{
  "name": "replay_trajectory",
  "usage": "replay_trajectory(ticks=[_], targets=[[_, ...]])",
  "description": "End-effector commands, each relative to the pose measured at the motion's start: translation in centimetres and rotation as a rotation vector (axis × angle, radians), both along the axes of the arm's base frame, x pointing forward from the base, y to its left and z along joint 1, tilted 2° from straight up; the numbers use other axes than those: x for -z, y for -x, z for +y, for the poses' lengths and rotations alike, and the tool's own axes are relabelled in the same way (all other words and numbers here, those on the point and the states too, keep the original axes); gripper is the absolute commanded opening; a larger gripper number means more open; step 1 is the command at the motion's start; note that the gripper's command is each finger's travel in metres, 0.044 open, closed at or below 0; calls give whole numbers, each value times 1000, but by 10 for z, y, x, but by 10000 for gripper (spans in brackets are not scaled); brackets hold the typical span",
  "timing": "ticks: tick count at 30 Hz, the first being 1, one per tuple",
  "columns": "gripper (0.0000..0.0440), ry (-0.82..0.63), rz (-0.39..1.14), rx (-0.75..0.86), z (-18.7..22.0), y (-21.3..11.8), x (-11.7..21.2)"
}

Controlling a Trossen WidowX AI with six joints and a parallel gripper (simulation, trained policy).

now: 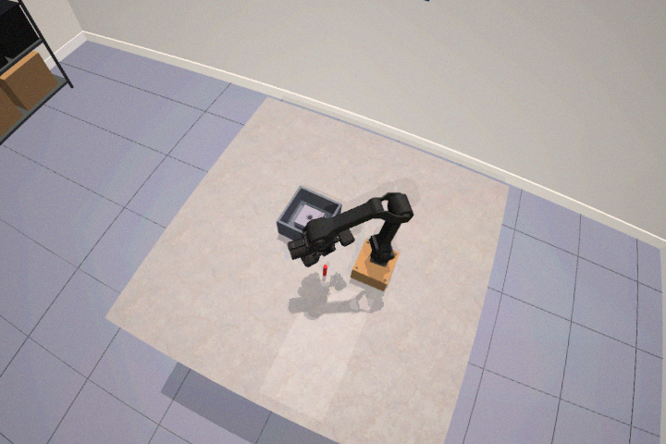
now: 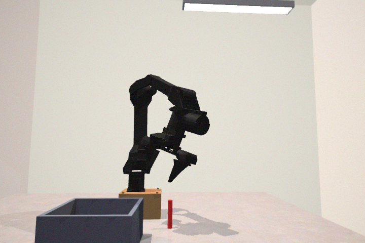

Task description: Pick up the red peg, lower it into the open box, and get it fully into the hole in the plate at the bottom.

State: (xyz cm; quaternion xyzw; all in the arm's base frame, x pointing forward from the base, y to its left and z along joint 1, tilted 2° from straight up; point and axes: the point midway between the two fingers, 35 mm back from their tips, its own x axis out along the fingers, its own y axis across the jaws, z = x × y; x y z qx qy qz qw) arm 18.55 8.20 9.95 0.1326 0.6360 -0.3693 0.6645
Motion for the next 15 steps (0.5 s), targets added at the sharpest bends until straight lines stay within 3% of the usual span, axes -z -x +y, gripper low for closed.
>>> replay_trajectory(ticks=[1, 15], targets=[[440, -1, 46, 0, 6, 6, 17], [440, -44, 50, -14, 21, 5, 77]])
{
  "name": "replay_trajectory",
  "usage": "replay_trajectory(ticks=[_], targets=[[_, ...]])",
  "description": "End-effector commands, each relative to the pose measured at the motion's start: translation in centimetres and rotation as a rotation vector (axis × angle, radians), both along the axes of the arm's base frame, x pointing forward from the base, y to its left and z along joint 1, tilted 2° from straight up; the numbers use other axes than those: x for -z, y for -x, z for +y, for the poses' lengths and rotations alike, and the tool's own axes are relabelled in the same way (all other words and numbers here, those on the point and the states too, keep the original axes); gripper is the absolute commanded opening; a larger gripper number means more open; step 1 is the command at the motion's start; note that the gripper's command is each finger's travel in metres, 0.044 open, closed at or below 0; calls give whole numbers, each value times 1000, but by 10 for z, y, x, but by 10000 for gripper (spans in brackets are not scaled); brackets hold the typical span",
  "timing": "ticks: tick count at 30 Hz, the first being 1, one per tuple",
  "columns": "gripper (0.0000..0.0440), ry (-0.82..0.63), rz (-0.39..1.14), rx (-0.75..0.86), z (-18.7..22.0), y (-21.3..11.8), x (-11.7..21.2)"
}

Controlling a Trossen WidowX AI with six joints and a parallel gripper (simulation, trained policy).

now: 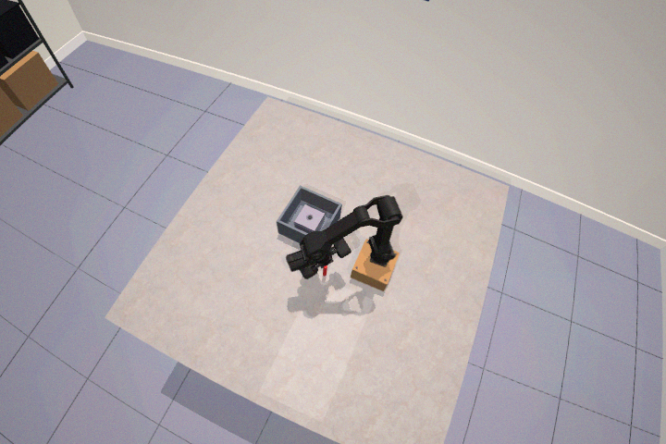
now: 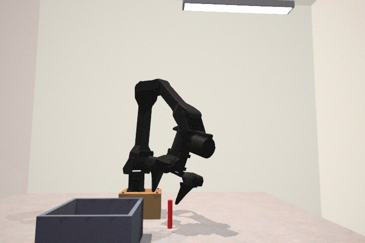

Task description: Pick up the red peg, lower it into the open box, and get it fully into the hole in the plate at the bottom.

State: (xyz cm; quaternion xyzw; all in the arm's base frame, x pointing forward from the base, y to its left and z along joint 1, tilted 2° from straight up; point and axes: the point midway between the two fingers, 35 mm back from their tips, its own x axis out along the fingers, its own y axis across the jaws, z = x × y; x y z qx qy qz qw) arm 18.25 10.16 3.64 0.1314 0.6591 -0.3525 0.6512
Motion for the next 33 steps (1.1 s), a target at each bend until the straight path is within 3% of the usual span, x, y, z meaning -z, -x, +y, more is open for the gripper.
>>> replay_trajectory(ticks=[1, 11, 27, 28, 33], targets=[[440, -7, 2, 7, 2, 2, 19], [424, -32, -33, 5, 3, 0, 59], [17, -9, 44, 25, -3, 12, 85], [0, -5, 50, 26, -3, 13, 85], [0, 22, 6, 10, -7, -2, 71]])
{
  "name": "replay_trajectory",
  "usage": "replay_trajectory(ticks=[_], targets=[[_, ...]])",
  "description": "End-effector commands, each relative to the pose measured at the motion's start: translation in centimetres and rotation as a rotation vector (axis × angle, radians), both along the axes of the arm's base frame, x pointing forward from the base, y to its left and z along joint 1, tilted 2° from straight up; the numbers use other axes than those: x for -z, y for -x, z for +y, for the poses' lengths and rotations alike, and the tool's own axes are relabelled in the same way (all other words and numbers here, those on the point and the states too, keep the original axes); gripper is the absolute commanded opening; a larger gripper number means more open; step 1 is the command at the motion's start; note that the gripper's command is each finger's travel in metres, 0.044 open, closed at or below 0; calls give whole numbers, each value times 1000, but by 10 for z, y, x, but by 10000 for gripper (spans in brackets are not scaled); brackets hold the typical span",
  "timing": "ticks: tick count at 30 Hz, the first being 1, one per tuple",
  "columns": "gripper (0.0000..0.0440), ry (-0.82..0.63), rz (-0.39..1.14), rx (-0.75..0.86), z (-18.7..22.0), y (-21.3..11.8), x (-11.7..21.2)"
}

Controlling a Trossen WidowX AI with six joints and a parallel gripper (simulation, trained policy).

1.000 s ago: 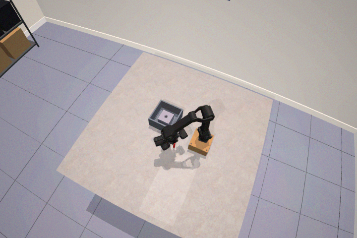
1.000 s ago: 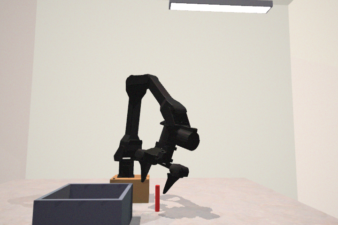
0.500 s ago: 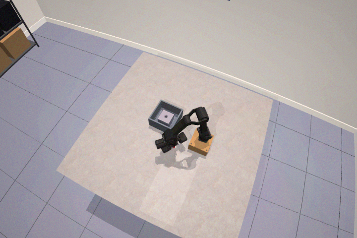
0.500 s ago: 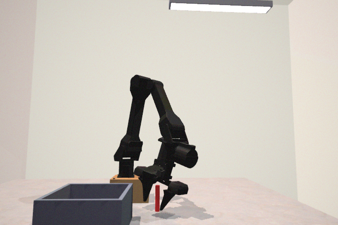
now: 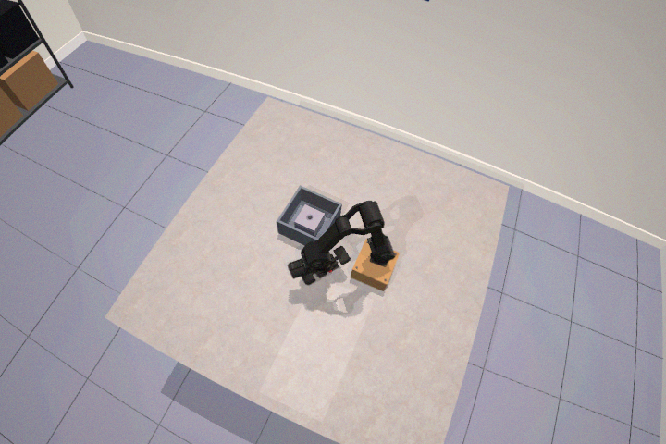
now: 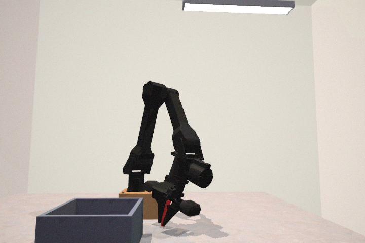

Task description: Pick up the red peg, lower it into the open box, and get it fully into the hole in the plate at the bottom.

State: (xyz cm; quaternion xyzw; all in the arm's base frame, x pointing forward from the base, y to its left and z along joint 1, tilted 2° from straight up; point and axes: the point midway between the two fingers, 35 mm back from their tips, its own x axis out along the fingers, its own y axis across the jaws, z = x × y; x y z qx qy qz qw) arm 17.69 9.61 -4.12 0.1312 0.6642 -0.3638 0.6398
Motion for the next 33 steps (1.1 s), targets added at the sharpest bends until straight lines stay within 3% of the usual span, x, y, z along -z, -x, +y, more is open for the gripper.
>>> replay_trajectory(ticks=[1, 17, 33], targets=[[0, 17, -25, -13, -2, -10, -10], [0, 74, -127, 1, -21, -47, -75], [0, 114, -226, 149, -70, -90, -121]])
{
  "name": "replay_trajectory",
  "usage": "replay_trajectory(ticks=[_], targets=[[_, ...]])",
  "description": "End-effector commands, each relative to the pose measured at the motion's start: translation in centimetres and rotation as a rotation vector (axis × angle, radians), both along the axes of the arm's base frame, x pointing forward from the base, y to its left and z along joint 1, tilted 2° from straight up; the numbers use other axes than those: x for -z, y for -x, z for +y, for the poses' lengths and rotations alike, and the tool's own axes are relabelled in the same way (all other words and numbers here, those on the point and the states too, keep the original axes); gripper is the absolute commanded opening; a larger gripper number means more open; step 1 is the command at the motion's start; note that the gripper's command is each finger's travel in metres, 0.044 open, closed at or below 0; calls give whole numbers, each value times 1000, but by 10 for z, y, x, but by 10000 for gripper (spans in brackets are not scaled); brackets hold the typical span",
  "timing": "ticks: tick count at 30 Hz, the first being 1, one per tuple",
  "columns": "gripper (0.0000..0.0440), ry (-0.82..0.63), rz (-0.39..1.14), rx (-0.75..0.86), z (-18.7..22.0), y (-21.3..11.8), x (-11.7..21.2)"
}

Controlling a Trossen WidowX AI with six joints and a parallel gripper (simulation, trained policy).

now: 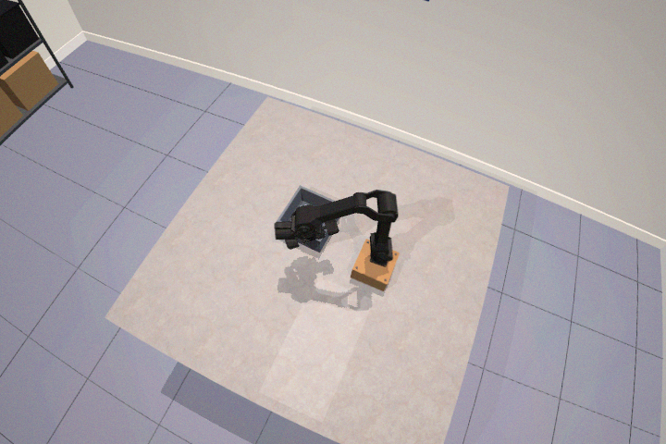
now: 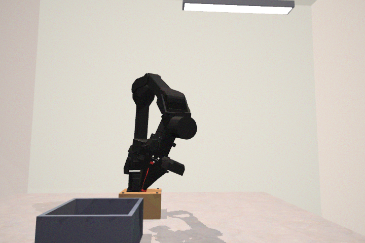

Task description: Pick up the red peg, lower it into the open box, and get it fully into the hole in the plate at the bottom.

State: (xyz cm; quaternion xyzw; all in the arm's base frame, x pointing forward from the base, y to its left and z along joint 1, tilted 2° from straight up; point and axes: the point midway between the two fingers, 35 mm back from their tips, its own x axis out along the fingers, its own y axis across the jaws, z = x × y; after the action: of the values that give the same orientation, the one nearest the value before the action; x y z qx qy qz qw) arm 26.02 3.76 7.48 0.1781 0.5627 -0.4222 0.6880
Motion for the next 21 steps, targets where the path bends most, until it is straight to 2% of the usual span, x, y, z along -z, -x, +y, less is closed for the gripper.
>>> replay_trajectory(ticks=[1, 9, 21], targets=[[0, 8, -17, 29, -15, -9, -6], [0, 5, -31, 82, -50, -26, -5], [0, -46, -29, 76, -93, -49, 16]])
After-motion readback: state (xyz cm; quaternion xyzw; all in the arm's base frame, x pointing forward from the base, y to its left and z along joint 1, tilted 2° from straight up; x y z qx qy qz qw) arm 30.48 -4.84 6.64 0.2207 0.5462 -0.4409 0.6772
